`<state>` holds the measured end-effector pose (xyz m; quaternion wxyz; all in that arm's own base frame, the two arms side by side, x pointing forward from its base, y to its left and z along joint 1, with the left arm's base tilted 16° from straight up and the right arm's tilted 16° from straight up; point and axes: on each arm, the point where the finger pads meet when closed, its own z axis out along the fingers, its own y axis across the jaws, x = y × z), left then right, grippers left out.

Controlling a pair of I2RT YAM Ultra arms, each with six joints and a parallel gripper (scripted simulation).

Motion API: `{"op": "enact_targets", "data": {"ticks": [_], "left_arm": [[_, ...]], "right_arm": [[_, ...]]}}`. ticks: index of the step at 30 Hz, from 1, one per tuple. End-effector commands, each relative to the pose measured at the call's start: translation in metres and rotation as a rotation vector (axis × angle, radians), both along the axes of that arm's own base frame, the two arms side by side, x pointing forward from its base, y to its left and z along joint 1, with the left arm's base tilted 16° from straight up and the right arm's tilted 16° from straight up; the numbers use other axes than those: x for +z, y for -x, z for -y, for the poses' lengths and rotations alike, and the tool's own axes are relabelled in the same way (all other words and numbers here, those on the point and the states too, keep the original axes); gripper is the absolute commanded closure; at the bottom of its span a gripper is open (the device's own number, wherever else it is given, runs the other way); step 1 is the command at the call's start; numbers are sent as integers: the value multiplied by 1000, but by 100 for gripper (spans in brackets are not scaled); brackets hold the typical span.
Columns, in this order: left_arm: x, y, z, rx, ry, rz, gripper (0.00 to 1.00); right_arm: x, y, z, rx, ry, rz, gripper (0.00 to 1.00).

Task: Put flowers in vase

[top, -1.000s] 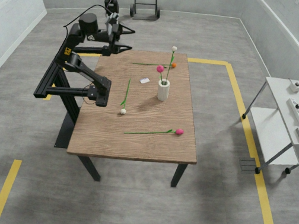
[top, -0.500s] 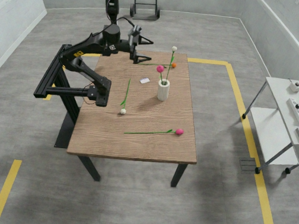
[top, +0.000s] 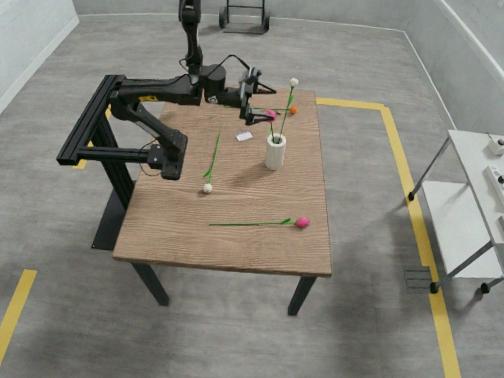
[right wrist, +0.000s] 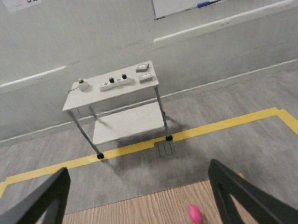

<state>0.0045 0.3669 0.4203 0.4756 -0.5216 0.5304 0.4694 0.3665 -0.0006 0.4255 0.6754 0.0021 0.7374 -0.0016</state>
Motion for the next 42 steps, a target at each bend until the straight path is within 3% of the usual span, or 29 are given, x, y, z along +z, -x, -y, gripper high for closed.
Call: {"op": "enact_targets", "data": {"ticks": [1,4,12,13,37,42], "left_arm": [[3,4,-12,9,-81,5,0],[-3,4,-11,9,-96,5,0],[-13,4,-17,9,-104,5,0],[-22,4,-18,9,-87,5,0],[-13,4,-15,9,-113,5,0],[-13,4,-15,9,-113,5,29]], "right_arm": [[0,-10,0,1,-2,68,0],[-15,-18,0,1,-2,58,0],[-19,-18,0,1,-1,83,0],[-30,-20,0,1,-2,61,0],[-27,-20,0,1,-2,67,0],[-27,-20,0,1,-2,67,0]]}}
